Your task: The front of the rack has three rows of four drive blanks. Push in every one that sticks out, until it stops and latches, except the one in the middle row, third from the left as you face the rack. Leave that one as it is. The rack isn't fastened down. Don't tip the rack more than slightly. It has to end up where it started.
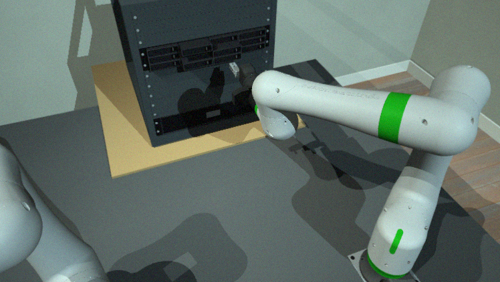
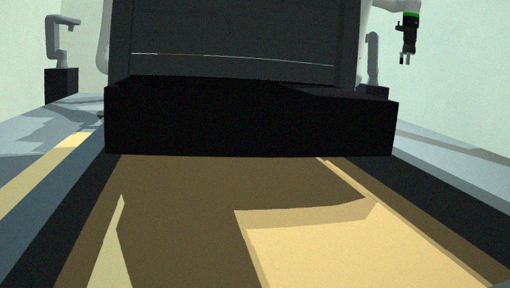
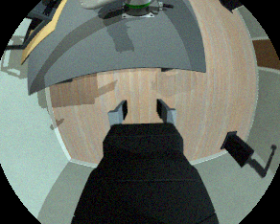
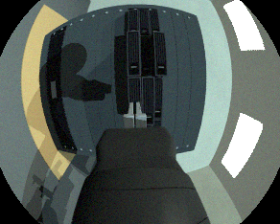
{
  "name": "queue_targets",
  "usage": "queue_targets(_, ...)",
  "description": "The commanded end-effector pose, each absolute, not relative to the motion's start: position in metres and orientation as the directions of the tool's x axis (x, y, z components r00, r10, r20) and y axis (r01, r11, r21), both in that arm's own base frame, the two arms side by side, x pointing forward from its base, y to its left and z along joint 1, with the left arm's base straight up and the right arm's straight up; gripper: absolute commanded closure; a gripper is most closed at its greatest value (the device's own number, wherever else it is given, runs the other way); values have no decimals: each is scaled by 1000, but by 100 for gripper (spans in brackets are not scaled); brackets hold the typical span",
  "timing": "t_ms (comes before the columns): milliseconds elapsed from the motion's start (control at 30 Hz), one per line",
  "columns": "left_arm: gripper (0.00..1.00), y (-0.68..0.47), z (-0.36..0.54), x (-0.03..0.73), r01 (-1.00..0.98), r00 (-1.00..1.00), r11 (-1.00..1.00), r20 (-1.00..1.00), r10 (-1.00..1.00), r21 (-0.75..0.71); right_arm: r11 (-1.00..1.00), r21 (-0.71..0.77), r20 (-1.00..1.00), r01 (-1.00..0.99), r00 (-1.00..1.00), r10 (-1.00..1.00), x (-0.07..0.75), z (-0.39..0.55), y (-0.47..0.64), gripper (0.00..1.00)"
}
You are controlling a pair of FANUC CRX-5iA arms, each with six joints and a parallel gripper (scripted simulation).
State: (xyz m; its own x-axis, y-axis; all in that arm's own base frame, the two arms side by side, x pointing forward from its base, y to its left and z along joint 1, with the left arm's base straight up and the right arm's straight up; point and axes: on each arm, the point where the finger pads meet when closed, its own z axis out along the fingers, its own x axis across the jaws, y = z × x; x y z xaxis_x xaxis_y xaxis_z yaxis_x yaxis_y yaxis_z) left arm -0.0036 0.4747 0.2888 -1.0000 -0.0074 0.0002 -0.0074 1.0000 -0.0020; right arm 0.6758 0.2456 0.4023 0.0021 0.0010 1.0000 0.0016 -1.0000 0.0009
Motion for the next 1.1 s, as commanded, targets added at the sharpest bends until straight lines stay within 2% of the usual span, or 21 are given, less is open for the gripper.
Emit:
queue_targets(0, 0, 475, 290, -3, -7, -1000, 1000, 0, -7, 0, -1000, 0, 1000, 2, 0, 0, 693, 404, 246, 100)
queue_targets(1067, 0, 475, 290, -3, -7, -1000, 1000, 0, -7, 0, -1000, 0, 1000, 2, 0, 0, 711, 404, 246, 100)
